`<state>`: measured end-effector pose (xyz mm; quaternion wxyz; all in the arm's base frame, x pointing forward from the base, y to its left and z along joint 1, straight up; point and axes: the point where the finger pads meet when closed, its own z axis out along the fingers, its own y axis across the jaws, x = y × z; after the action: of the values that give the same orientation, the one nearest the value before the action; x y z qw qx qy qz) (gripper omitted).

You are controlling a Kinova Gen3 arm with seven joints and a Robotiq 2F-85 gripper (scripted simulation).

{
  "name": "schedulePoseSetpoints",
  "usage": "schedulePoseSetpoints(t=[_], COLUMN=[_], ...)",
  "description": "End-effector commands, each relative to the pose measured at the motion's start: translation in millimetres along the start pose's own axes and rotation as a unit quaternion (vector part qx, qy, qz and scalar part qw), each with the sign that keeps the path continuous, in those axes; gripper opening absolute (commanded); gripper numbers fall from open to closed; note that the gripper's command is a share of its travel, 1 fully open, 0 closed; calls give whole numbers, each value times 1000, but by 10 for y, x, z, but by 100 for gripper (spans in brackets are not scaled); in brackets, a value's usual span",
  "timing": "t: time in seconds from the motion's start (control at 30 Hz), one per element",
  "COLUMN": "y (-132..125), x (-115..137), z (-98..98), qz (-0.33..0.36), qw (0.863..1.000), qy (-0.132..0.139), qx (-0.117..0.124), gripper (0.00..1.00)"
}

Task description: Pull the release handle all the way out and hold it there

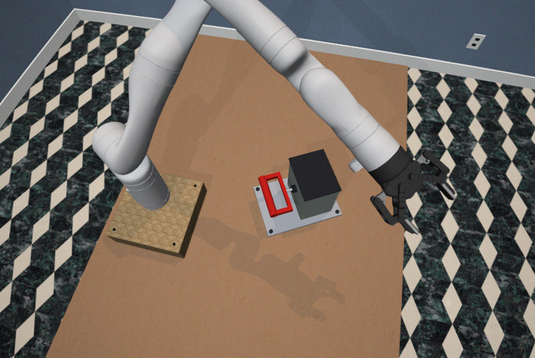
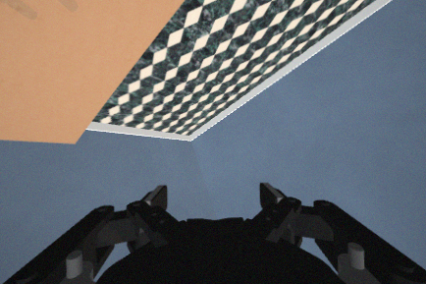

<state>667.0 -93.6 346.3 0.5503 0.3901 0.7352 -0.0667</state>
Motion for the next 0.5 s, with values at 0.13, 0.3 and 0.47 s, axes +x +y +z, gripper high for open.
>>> schedulePoseSetpoints(t=[0.13,0.3,0.47], y=[-56,-191,-325], x=[-71,-133,-193], z=[17,49,77], qz=[8,28,49], qw=[1000,999,998], qy=[-1,3,7], qx=[3,15,26], gripper=[100,100,100])
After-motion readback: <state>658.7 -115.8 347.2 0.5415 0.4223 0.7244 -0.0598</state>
